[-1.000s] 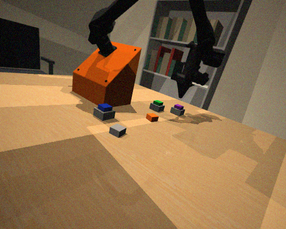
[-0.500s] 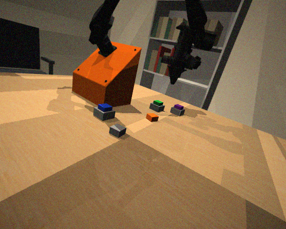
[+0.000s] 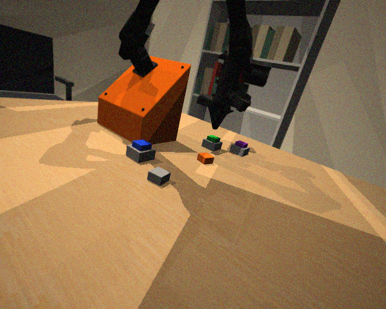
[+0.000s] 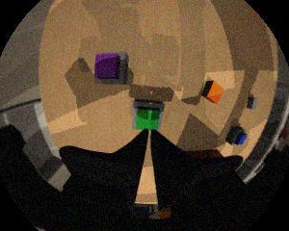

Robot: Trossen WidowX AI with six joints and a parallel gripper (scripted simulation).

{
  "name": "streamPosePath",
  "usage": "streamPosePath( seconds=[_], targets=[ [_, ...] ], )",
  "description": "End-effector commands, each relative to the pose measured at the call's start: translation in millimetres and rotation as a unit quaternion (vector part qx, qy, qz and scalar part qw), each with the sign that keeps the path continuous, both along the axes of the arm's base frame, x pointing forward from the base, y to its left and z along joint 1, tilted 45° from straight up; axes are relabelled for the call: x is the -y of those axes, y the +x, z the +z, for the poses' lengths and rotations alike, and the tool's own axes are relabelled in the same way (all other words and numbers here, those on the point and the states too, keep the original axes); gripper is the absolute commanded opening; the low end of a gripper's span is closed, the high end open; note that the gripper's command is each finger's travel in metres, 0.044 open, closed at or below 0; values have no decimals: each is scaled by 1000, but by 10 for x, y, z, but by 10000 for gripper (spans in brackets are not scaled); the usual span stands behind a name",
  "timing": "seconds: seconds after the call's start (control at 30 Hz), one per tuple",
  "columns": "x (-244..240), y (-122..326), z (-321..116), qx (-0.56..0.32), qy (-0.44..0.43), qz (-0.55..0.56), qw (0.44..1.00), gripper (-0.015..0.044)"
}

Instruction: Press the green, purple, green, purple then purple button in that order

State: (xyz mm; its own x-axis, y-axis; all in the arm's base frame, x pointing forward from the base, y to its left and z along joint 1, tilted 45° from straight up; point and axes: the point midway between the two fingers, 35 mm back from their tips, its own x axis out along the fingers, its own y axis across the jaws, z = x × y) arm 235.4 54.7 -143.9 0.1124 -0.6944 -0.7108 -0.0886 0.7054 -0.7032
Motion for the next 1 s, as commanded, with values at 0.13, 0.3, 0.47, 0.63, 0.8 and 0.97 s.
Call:
streamPosePath(
  seconds=[0.13,0.3,0.47,0.63,0.8,0.97],
  targets=[
    [48,34,-81,3,0,9,1000,20],
    [106,45,-139,3,-1,9,1000,20],
    [164,54,-196,3,-1,9,1000,20],
    [221,61,-249,3,-1,8,1000,20],
    [229,61,-256,3,-1,8,1000,20],
    [229,61,-256,3,-1,8,1000,20]
  ],
)
